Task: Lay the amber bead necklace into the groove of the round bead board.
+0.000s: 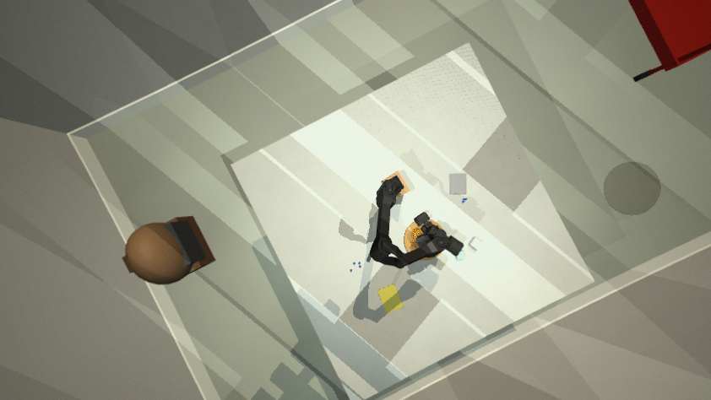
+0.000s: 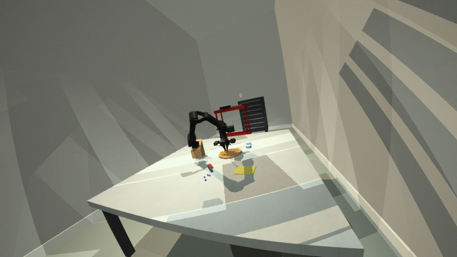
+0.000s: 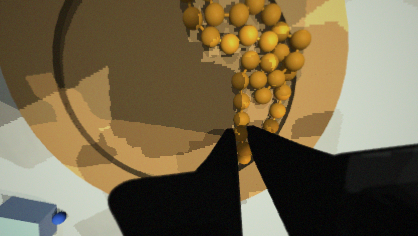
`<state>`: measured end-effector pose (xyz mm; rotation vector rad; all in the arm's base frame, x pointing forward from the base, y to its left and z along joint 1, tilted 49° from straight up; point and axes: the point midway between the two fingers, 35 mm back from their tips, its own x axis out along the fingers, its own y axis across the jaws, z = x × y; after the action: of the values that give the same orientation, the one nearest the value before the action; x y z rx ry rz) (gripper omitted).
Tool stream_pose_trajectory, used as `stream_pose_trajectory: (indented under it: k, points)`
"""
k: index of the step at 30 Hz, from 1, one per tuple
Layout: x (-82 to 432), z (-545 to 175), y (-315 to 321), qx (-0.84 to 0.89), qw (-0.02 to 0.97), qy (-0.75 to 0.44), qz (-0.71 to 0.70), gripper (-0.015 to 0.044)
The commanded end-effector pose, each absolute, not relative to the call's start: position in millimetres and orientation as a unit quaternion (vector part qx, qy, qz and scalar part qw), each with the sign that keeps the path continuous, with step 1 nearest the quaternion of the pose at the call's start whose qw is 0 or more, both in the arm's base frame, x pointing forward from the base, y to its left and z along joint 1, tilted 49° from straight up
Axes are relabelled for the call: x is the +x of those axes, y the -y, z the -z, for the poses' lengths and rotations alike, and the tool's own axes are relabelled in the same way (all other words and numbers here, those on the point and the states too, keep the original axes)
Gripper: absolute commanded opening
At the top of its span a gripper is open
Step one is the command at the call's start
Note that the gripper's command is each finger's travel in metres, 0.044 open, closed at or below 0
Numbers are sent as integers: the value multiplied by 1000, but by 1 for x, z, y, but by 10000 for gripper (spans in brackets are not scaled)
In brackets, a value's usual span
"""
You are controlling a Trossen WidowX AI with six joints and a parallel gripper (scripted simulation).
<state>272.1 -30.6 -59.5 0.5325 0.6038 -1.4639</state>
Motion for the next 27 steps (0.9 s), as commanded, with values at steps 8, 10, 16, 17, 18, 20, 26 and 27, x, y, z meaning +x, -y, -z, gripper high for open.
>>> stream_pose_trajectory:
  k: [8,10,16,17,18,20,26,27]
  points:
    - [272,57,28,234,672,-267,649,0]
    - [272,55,26,233,673,-267,649,0]
    - [276,60,21,234,673,-267,649,0]
    - [277,62,20,234,673,-267,649,0]
    - [279,64,18,234,673,-267,649,0]
    - [282,69,14,234,673,-267,649,0]
    - [289,80,3,235,673,-267,649,0]
    - [289,81,3,235,673,-267,649,0]
